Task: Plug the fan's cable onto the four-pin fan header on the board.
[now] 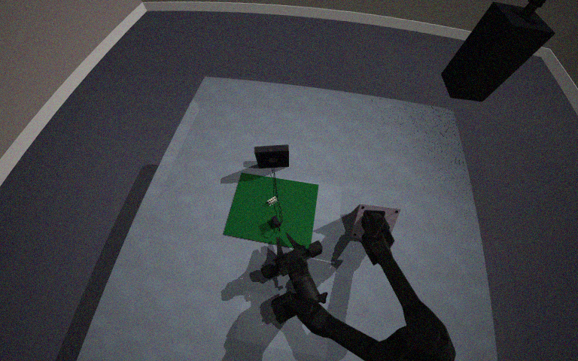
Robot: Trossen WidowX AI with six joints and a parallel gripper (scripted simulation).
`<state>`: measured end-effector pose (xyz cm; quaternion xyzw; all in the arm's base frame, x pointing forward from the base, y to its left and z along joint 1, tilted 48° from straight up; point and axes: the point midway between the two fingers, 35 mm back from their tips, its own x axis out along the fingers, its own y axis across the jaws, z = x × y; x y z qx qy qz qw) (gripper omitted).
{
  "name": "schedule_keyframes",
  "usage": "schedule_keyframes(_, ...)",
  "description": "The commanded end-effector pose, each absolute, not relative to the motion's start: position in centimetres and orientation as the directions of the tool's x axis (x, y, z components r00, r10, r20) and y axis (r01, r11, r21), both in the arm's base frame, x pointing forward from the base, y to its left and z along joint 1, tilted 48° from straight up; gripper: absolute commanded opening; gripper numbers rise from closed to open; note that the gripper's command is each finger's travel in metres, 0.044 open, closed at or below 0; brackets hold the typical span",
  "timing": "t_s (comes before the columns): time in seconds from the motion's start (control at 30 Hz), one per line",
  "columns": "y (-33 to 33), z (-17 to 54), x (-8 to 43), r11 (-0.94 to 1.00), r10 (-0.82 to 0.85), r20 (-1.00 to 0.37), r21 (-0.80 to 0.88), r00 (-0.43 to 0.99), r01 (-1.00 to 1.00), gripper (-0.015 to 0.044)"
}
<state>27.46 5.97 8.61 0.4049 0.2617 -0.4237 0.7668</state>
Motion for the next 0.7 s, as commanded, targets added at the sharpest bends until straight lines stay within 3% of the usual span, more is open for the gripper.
schedule_keyframes(0.0,6.1,10.3,27.0,0.309,-0.435,-0.740,0.413,0.513,0.857,0.0140)
schedule_keyframes(0.47,6.0,13.4,24.9,0.309,-0.435,-0.739,0.415,0.515,0.856,0.0140)
schedule_keyframes(0.67,5.4,12.6,24.8,0.329,-0.419,-0.793,0.322,0.443,0.888,0.0298)
